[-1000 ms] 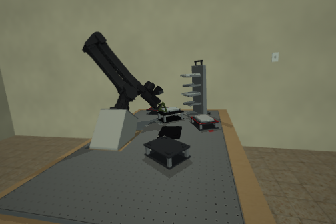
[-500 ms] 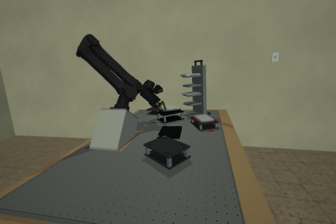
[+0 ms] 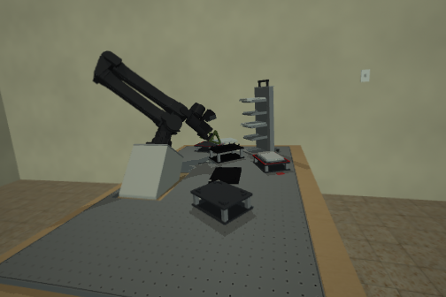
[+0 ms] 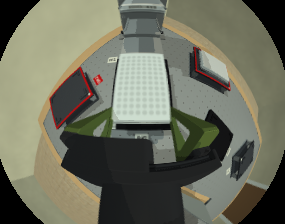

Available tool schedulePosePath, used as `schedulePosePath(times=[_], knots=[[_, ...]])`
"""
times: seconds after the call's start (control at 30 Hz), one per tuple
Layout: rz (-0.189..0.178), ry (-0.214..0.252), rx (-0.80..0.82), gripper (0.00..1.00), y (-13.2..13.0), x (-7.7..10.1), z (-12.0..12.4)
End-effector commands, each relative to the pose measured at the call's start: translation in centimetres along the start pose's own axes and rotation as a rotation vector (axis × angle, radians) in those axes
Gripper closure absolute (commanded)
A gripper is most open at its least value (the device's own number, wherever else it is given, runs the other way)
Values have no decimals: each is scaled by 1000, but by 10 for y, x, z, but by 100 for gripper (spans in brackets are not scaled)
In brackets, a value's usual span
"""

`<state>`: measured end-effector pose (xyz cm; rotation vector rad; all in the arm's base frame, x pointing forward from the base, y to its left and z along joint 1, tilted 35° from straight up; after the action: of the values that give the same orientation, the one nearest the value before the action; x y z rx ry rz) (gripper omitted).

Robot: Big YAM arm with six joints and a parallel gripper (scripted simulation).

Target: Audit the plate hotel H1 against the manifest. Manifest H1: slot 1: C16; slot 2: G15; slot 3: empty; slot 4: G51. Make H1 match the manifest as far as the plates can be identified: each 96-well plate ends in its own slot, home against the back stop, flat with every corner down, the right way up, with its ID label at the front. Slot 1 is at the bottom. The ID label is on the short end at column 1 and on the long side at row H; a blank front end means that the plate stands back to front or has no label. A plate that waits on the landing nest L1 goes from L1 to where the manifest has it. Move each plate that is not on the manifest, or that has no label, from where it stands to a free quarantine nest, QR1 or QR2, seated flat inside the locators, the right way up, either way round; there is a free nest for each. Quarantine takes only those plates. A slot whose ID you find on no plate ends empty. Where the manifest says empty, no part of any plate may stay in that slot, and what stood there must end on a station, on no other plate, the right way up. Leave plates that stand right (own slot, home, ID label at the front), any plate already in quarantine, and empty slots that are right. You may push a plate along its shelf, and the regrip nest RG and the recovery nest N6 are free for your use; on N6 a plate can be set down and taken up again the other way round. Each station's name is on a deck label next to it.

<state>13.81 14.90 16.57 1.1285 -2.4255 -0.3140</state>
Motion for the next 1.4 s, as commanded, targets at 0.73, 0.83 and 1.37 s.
schedulePosePath(times=[0.73, 0.83, 1.37], knots=[[-5, -34, 6, 14, 5, 16, -34], [-5, -34, 6, 14, 5, 16, -34], [-5, -34, 6, 14, 5, 16, -34]])
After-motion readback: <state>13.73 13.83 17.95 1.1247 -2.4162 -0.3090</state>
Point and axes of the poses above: the point where the finger pads meet when closed, its own x axis back along the fingers, its own y axis across the jaws, z = x × y, the point moved 9 cm from there along x, back along the fingers, and after that the axes turned 3 degrees about x, right-handed, at the moved point
